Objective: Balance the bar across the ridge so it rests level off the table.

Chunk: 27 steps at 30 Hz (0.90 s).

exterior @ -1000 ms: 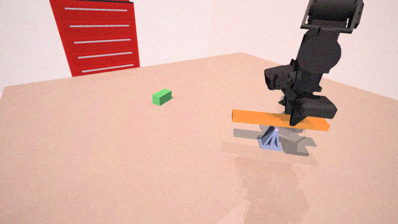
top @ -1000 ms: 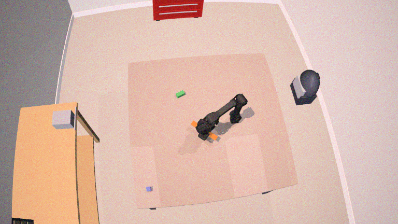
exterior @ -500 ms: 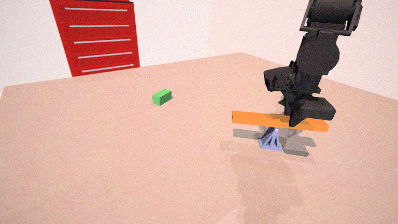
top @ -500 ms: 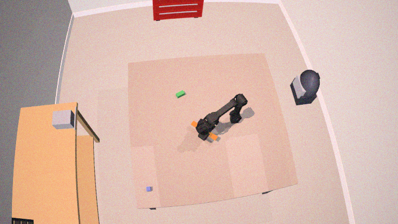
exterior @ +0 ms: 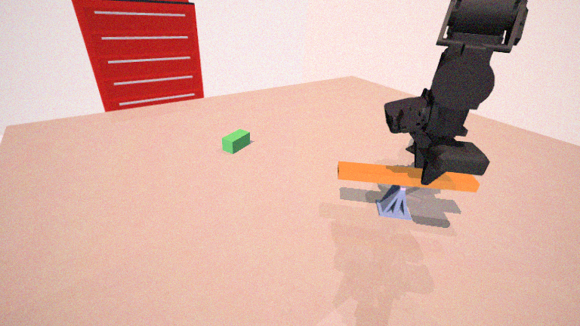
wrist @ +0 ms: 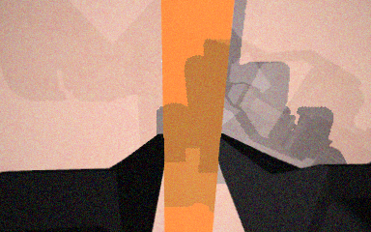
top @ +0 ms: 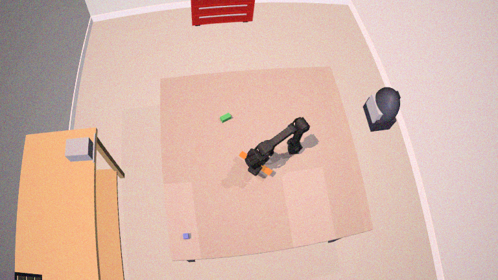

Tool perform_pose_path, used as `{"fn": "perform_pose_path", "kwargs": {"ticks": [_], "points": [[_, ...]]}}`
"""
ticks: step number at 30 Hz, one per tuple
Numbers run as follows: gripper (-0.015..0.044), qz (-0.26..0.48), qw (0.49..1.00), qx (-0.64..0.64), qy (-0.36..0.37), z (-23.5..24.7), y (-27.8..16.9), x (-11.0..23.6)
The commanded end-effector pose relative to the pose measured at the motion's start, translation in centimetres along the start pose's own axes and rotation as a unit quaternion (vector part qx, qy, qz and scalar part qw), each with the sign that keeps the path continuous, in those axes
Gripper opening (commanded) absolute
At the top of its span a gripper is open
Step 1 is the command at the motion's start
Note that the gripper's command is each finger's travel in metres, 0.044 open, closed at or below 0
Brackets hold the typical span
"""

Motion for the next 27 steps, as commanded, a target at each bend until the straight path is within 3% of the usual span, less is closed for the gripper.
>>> {"fn": "perform_pose_path", "kwargs": {"ticks": [1,27], "points": [[0.0,-0.001,1.0,0.001,-0.001,0.0,0.03,-0.09],[0.0,-0.001,1.0,0.001,-0.001,0.0,0.04,-0.31]]}}
Point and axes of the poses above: the point midway between the two fingers, 35 mm back from their tips, its own x axis back along the fingers, its own z axis across the jaws, y = z × x, the point moved 7 cm from there along x, back along the fingers, and after that the axes turned 3 degrees about -x, right-handed, at the moved point
